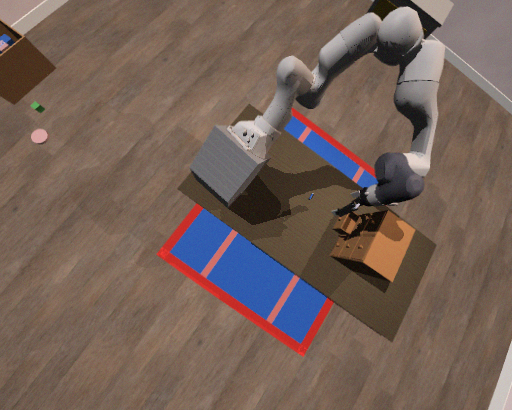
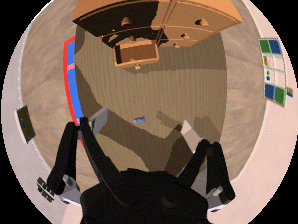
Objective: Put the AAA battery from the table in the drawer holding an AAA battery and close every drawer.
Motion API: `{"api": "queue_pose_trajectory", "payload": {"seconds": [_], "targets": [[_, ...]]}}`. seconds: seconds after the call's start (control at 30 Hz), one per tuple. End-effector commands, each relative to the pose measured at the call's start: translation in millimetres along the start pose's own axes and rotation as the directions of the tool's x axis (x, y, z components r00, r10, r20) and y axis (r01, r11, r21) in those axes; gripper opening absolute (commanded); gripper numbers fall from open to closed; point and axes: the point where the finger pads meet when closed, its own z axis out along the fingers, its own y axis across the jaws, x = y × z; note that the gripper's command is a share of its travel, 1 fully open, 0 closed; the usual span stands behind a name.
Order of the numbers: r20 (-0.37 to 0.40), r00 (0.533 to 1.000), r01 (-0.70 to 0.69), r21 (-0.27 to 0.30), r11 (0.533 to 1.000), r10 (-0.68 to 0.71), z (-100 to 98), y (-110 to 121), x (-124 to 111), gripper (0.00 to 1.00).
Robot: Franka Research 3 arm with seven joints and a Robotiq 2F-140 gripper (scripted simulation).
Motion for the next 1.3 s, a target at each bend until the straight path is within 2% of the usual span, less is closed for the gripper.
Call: {"api": "queue_pose_trajectory", "payload": {"seconds": [0.0,0.03,0.07,0.27,0.3,0.43,0.47,0.63,0.67,0.83,0.87,0.9,1.07,1.1,1.13,1.27], "targets": [[0.01,0.984,-0.177,-0.007,0.984,0.177,0.9,0,-3,1.0],[0.01,0.984,-0.177,-0.007,0.984,0.177,0.9,0,-3,1.0],[0.012,0.958,-0.288,-0.013,0.958,0.288,1.5,4,-9,1.0],[0.012,0.958,-0.288,-0.013,0.958,0.288,1.5,4,-9,1.0],[0.012,0.915,-0.404,-0.019,0.915,0.404,1.9,7,-16,1.0],[0.012,0.915,-0.404,-0.019,0.915,0.404,1.9,7,-16,1.0],[0.01,0.853,-0.521,-0.026,0.853,0.521,2.1,11,-23,1.0],[0.01,0.853,-0.521,-0.026,0.853,0.521,2.1,11,-23,1.0],[0.006,0.778,-0.628,-0.031,0.778,0.629,2.1,15,-30,1.0],[0.006,0.772,-0.635,-0.031,0.772,0.635,2.1,15,-30,1.0],[0.001,0.687,-0.726,-0.034,0.687,0.726,2.0,19,-38,1.0],[0.0,0.672,-0.74,-0.035,0.672,0.74,2.0,19,-38,1.0],[0.0,0.672,-0.74,-0.035,0.672,0.74,2.0,19,-38,1.0],[-0.005,0.568,-0.822,-0.036,0.568,0.823,1.6,22,-46,1.0],[-0.006,0.554,-0.832,-0.037,0.553,0.833,1.6,22,-46,1.0],[-0.006,0.554,-0.832,-0.037,0.553,0.833,1.6,22,-46,1.0]]}}
